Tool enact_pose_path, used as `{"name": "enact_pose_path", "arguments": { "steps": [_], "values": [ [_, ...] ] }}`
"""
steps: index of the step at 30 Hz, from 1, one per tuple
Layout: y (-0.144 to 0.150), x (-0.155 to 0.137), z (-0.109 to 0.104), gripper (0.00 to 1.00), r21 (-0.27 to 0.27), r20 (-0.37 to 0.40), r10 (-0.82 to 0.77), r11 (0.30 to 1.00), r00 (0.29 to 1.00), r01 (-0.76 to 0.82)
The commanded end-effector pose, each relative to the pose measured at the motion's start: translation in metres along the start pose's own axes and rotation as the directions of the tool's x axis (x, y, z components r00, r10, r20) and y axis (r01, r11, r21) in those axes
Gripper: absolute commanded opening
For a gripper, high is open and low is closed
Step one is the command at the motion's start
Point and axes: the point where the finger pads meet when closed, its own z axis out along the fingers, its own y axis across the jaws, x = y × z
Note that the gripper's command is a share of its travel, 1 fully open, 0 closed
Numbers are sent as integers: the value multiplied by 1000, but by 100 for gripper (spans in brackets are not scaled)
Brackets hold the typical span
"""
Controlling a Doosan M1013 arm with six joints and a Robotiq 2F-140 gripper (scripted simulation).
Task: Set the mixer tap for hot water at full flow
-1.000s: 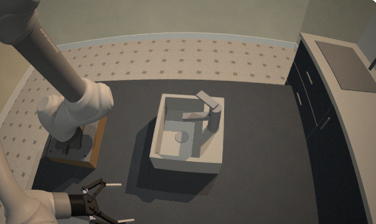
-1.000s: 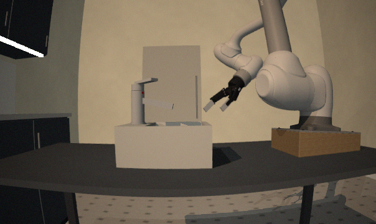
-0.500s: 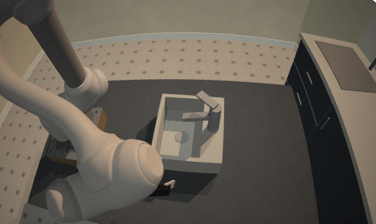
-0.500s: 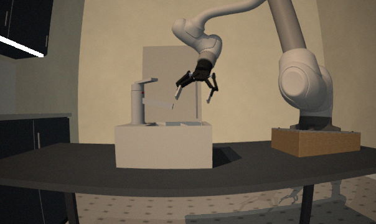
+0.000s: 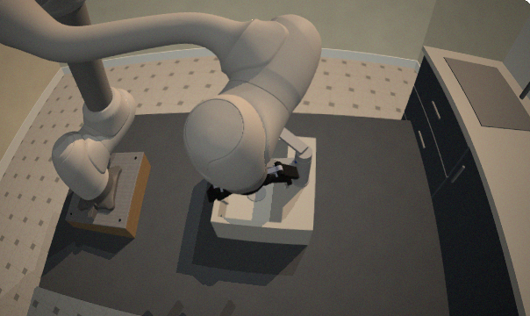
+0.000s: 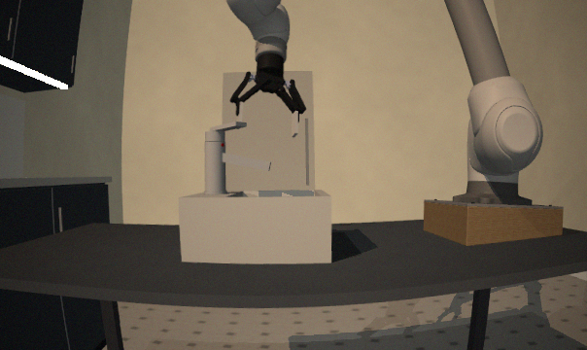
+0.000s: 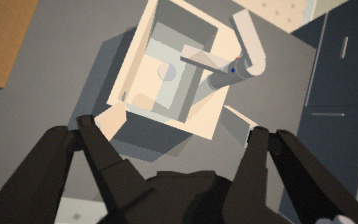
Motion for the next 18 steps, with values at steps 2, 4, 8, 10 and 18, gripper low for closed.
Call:
{"name": "enact_pose_path", "arguments": {
  "steps": [2, 4, 8, 10, 18],
  "values": [
    [37, 37, -2, 100, 95, 61, -146, 986, 987, 139],
    [61, 67, -6, 100, 147, 103, -253, 960, 962, 237],
    [93, 113, -12, 100, 225, 161, -412, 900, 897, 373],
    [107, 135, -15, 100, 251, 180, -463, 875, 868, 415],
    [126, 167, -20, 100, 287, 205, -531, 836, 822, 469]
  ]
}}
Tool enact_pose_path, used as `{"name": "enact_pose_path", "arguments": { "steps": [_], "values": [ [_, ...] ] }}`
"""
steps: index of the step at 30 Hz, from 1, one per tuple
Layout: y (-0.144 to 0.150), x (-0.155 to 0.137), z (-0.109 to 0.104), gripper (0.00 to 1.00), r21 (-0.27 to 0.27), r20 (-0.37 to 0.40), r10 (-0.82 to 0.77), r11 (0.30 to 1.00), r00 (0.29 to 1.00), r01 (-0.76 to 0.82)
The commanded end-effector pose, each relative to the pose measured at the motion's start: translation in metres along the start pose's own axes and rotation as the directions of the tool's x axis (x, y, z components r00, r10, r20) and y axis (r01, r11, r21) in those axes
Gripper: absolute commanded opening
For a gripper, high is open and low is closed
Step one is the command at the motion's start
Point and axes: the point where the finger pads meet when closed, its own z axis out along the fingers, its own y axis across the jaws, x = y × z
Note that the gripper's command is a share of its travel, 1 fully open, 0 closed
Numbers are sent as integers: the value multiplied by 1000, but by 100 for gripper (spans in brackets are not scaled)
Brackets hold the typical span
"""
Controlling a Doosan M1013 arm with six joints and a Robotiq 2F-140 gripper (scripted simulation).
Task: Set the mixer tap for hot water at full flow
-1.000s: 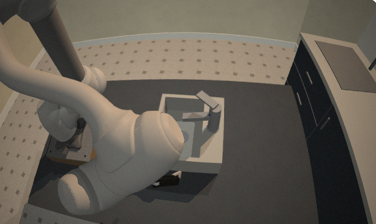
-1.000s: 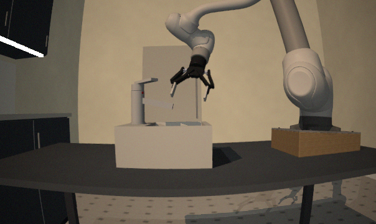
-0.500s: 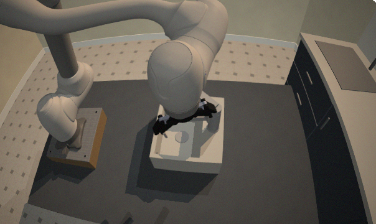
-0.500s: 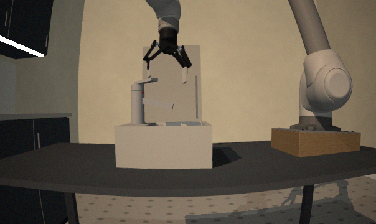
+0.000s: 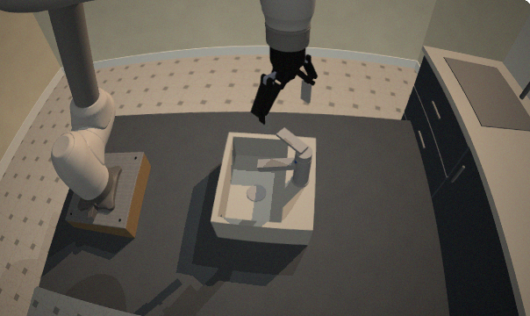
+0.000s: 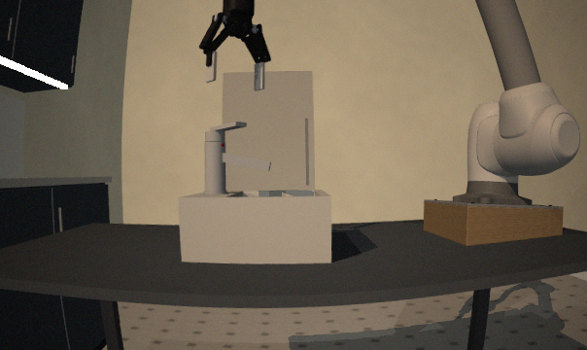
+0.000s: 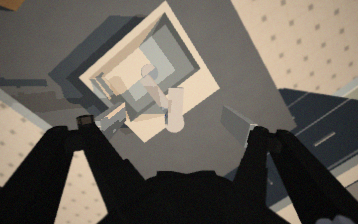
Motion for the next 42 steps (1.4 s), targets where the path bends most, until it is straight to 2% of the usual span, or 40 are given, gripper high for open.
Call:
{"name": "enact_pose_path", "arguments": {
  "steps": [1, 3, 4, 42],
  "values": [
    [6, 2, -3, 100, 10, 8, -14, 1000, 1000, 14],
    [6, 2, -3, 100, 10, 8, -15, 1000, 1000, 15],
    [6, 2, -3, 0, 10, 8, -15, 1000, 1000, 15],
    [6, 2, -3, 0, 10, 8, -15, 1000, 1000, 15]
  ]
}}
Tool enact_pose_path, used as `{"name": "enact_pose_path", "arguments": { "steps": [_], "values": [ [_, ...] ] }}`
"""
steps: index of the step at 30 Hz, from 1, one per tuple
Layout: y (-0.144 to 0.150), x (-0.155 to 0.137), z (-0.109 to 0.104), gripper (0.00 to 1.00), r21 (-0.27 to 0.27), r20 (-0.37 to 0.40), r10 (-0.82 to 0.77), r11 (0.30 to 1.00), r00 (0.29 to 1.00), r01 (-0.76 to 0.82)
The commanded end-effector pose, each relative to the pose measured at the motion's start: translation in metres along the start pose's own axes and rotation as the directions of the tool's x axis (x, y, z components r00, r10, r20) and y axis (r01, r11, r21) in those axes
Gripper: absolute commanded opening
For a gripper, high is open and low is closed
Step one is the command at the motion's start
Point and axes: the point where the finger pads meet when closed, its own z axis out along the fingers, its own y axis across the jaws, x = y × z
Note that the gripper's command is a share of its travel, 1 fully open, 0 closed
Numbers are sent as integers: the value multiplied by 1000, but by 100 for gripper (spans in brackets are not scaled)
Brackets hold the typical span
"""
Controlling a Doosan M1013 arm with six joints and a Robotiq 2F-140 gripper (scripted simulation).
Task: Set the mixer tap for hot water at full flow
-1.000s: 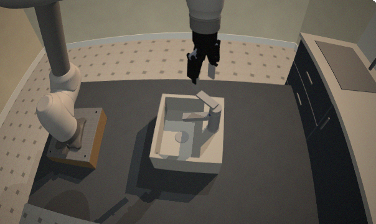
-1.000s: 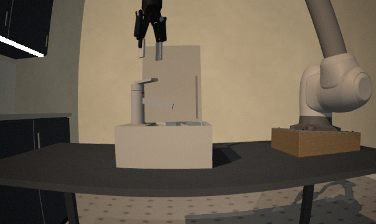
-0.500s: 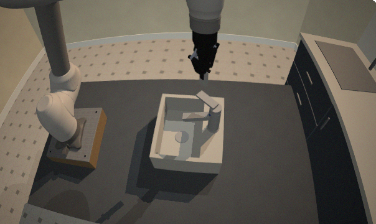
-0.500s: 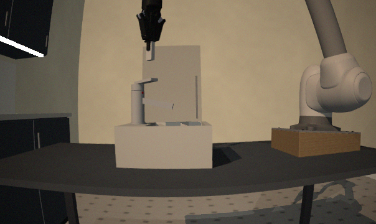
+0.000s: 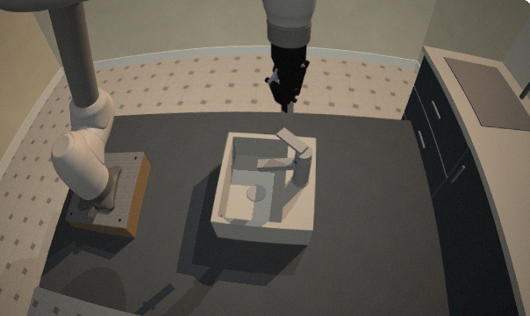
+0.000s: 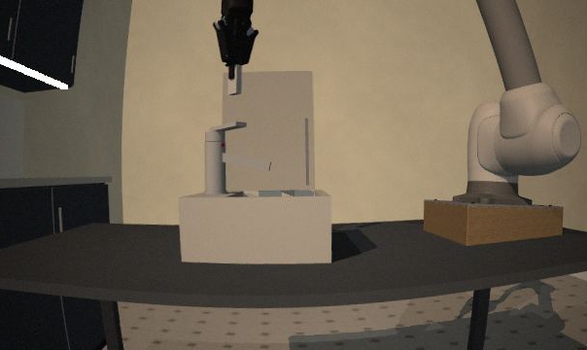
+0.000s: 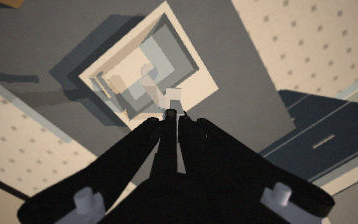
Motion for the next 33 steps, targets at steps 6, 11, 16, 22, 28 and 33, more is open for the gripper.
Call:
{"name": "enact_pose_path", "arguments": {
  "steps": [6, 11, 16, 22, 28, 33],
  "values": [
    [0, 0, 0, 41, 0, 0, 0, 1000, 1000, 0],
    [0, 0, 0, 41, 0, 0, 0, 1000, 1000, 0],
    [0, 0, 0, 41, 0, 0, 0, 1000, 1000, 0],
    [0, 0, 0, 41, 0, 0, 0, 1000, 1000, 0],
    [0, 0, 0, 41, 0, 0, 0, 1000, 1000, 0],
    [0, 0, 0, 41, 0, 0, 0, 1000, 1000, 0]
  ]
}}
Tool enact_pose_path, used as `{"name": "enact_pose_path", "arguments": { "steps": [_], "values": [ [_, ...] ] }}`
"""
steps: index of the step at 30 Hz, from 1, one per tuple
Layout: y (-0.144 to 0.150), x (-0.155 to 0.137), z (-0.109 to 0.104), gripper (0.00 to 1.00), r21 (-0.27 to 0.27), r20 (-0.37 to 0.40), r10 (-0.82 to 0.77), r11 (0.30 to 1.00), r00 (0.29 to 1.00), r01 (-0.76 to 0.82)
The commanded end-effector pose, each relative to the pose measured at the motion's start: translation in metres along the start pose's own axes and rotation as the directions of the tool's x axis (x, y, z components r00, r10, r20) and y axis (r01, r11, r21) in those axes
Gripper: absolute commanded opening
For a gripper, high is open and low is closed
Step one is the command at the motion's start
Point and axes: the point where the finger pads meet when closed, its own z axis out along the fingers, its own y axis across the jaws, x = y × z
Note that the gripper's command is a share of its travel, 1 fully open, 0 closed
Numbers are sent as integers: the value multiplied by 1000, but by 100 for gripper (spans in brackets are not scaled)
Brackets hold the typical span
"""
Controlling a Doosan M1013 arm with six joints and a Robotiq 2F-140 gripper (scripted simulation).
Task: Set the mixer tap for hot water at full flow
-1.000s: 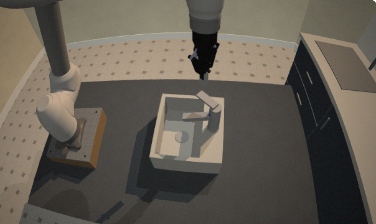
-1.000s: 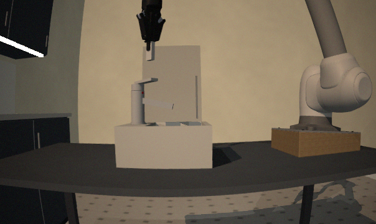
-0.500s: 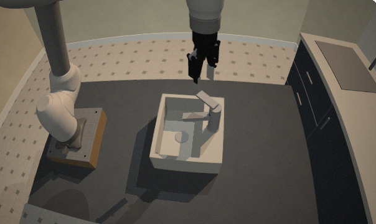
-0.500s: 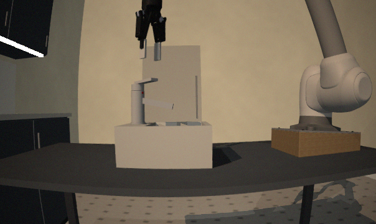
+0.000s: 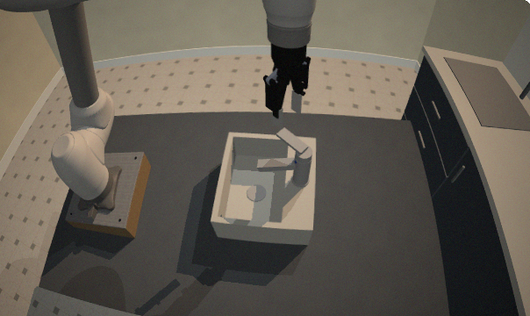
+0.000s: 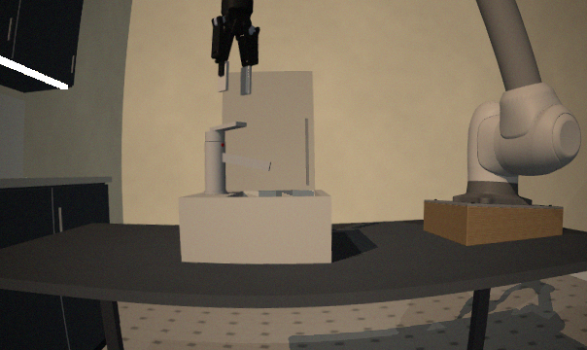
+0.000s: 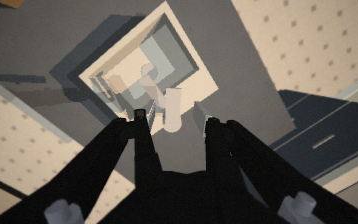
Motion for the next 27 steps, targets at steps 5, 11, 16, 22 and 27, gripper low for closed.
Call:
{"name": "enact_pose_path", "arguments": {
  "steps": [5, 11, 16, 22, 27],
  "values": [
    [0, 0, 0, 41, 0, 0, 0, 1000, 1000, 0],
    [0, 0, 0, 41, 0, 0, 0, 1000, 1000, 0],
    [0, 0, 1, 41, 0, 0, 0, 1000, 1000, 0],
    [0, 0, 5, 41, 0, 0, 0, 1000, 1000, 0],
    [0, 0, 10, 41, 0, 0, 0, 1000, 1000, 0]
  ]
}}
